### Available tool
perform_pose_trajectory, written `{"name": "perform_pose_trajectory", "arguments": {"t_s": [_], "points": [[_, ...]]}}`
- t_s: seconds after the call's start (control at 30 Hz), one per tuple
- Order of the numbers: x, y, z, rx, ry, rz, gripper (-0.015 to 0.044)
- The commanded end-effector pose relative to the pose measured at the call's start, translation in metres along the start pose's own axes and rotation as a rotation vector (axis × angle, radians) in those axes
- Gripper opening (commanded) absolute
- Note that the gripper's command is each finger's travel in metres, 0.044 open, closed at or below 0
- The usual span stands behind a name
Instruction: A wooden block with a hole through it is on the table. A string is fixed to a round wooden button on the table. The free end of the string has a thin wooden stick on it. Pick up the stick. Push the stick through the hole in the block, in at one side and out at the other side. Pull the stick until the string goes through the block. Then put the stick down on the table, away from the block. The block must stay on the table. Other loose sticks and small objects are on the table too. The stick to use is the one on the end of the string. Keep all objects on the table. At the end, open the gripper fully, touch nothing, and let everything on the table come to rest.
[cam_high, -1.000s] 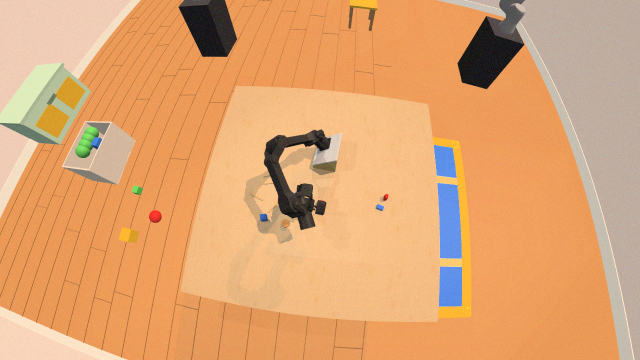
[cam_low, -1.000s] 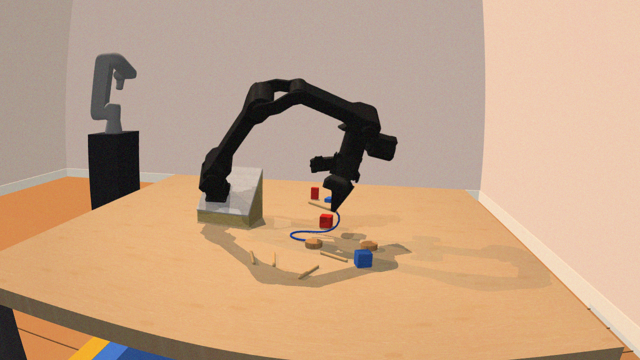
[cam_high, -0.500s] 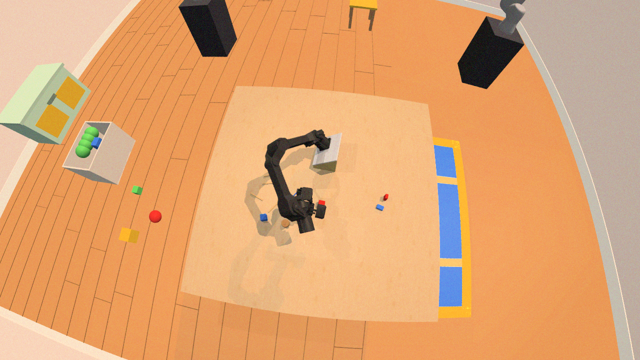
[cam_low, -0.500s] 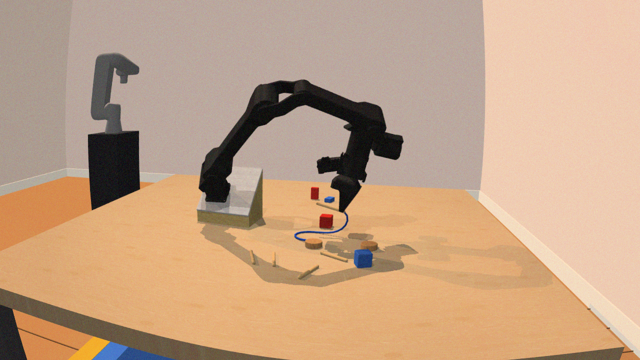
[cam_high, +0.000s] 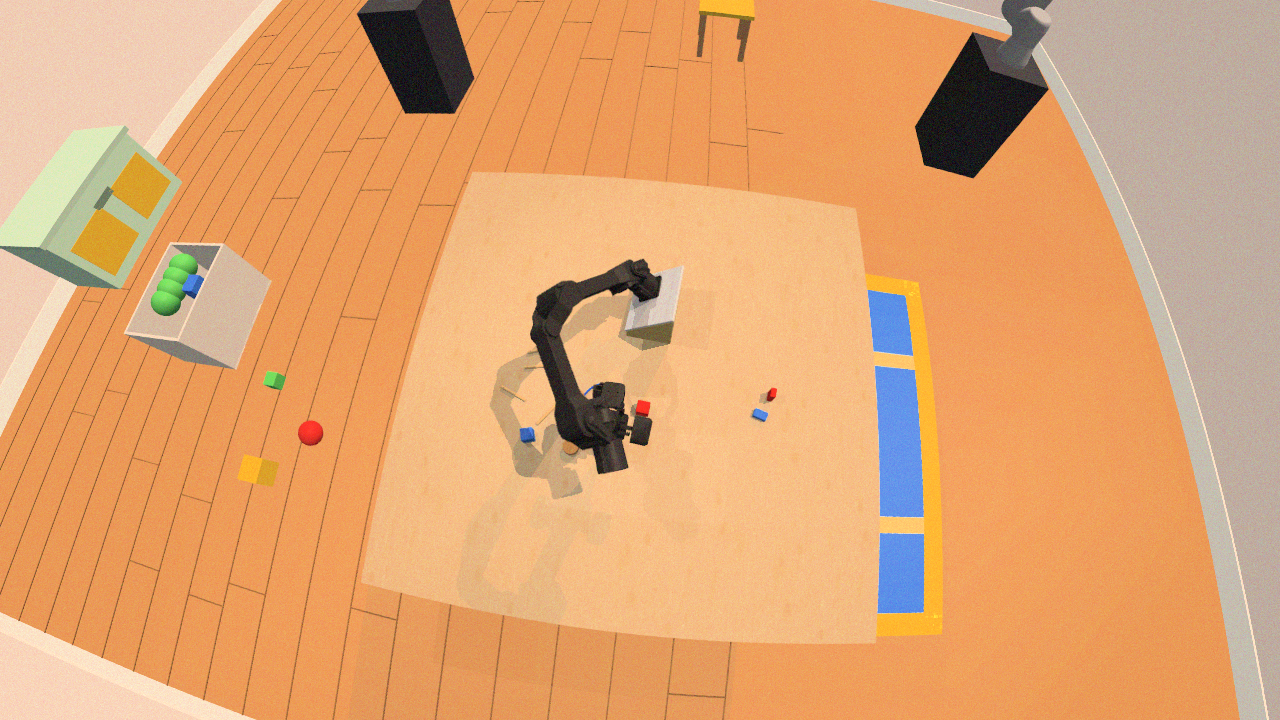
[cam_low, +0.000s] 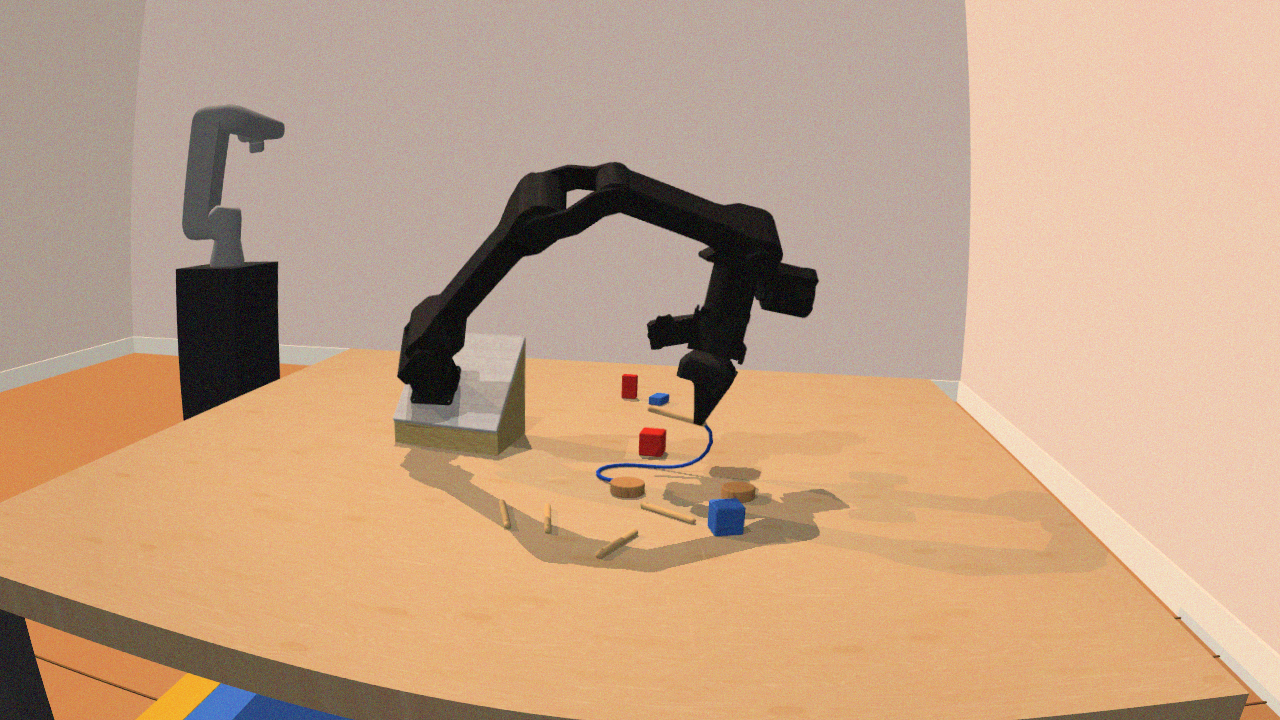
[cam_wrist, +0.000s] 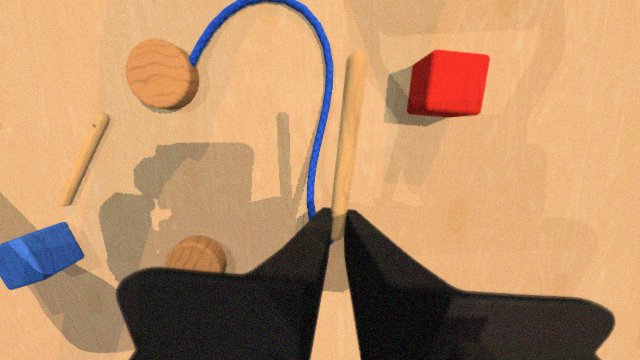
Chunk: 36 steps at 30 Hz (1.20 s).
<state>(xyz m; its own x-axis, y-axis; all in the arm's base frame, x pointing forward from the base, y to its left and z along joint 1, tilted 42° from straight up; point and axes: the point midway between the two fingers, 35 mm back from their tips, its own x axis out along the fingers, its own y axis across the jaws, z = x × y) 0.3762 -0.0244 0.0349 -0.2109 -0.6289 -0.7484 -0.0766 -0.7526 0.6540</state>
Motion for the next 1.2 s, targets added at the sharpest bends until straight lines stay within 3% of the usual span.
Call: {"name": "perform_pose_trajectory", "arguments": {"t_s": [0.0,1.17], "points": [[0.0,-0.001,-0.005,-0.004,0.007,0.003,0.0],[-0.009,-0.007,-0.047,-0.007,0.083,0.003,0.0]]}}
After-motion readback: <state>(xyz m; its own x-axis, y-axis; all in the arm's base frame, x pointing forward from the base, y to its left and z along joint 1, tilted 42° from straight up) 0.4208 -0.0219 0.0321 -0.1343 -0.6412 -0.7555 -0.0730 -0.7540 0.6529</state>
